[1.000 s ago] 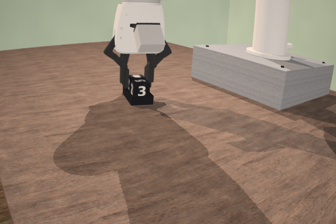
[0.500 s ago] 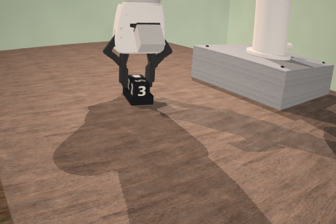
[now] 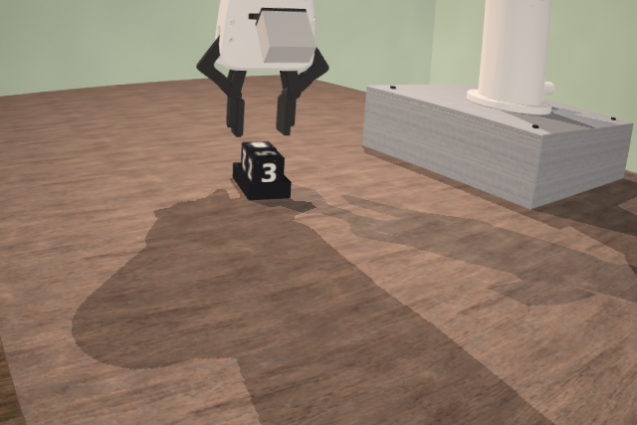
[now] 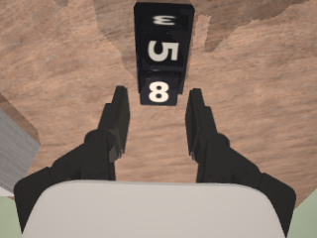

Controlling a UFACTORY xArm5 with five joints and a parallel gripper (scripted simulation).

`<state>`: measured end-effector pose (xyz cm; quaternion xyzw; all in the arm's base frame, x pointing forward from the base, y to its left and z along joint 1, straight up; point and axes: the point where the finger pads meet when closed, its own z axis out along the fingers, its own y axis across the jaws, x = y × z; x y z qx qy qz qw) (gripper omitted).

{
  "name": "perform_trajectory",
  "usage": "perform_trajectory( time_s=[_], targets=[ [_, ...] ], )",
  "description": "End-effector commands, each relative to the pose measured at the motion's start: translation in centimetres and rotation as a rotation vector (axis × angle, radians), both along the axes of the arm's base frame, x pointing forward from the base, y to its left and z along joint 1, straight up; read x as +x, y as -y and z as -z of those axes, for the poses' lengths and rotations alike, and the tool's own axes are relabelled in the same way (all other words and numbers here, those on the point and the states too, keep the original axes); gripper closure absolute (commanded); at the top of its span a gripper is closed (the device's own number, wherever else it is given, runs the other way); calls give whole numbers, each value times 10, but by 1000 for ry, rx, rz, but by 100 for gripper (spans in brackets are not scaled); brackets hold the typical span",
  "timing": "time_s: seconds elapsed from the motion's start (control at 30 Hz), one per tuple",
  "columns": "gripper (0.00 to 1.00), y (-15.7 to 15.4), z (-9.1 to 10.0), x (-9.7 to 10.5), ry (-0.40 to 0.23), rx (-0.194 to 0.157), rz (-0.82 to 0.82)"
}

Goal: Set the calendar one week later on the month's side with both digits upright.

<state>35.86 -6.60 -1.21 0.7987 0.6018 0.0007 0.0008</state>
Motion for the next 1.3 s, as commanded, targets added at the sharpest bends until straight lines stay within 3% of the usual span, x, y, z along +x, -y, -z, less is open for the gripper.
perform_trajectory(
  time_s=[0.0,0.2,0.47,0.5,1.27],
  targets=[
    [51,0,-28,1,3,-1,0],
    [51,0,-52,1,3,-1,0],
    [51,0,-57,1,3,-1,0],
    [0,0,-57,1,3,-1,0],
    [0,0,-58,1,3,-1,0]
  ],
)
